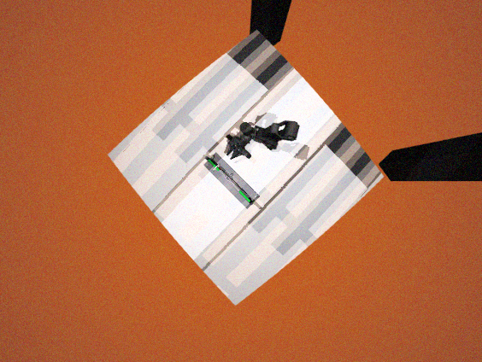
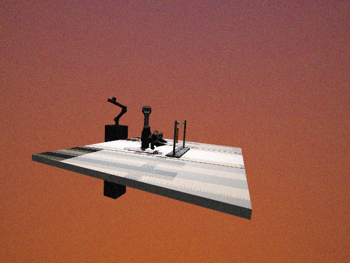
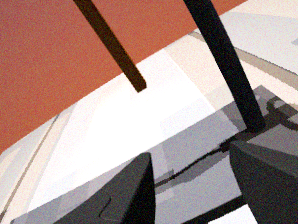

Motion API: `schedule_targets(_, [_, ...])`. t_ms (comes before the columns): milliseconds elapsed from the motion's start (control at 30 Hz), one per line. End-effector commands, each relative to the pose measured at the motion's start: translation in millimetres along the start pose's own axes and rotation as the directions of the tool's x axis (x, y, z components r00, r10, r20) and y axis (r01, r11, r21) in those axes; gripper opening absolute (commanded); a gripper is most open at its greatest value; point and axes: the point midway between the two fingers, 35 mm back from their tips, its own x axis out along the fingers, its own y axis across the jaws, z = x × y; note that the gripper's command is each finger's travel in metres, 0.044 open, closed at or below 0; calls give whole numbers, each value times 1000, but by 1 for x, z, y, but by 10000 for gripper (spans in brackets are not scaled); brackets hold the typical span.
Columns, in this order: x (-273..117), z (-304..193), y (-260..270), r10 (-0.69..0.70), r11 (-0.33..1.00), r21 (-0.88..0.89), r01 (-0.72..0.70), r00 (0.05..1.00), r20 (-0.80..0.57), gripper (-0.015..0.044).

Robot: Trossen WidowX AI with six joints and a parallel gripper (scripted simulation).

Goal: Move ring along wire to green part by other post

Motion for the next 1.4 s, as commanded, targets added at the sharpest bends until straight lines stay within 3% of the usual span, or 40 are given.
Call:
schedule_targets(0, [0, -4, 4, 13, 1000, -19, -13, 1000, -9, 160])
schedule_targets(567, [44, 38, 32, -36, 914, -404, 38, 999, 11, 160])
schedule_targets(1367, [71, 44, 32, -37, 910, -413, 39, 999, 13, 160])
